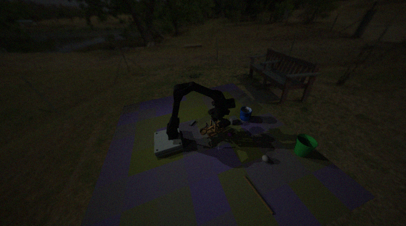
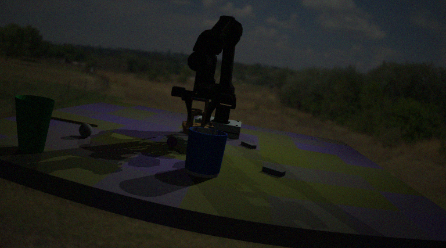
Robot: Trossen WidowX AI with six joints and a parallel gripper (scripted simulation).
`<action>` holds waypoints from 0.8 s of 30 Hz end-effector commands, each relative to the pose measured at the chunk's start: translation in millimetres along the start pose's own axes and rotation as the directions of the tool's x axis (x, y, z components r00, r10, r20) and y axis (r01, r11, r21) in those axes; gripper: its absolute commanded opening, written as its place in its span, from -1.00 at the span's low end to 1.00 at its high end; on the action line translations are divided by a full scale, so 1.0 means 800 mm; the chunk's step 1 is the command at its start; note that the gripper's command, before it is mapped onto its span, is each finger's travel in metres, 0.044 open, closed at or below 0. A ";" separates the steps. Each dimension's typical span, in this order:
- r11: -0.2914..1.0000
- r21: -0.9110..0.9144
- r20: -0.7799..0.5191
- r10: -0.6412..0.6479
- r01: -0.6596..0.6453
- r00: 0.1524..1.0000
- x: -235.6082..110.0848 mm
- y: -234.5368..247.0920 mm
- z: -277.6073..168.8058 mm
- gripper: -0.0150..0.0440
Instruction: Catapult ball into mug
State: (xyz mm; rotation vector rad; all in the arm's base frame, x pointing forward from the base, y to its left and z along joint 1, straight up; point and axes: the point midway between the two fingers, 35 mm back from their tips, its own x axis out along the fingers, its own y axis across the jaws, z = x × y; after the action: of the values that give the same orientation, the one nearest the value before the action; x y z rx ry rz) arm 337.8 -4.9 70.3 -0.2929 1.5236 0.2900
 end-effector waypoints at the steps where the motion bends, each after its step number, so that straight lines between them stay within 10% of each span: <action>1: 1.000 -0.001 0.005 -0.004 0.004 1.000 -0.001 -0.001 0.002 -0.49; 24: 1.000 -0.001 0.003 -0.005 0.005 1.000 0.046 -0.002 0.001 -0.49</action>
State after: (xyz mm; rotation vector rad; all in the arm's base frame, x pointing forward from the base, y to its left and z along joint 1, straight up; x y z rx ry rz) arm 341.4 -5.1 39.2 -0.2934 1.5176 0.2885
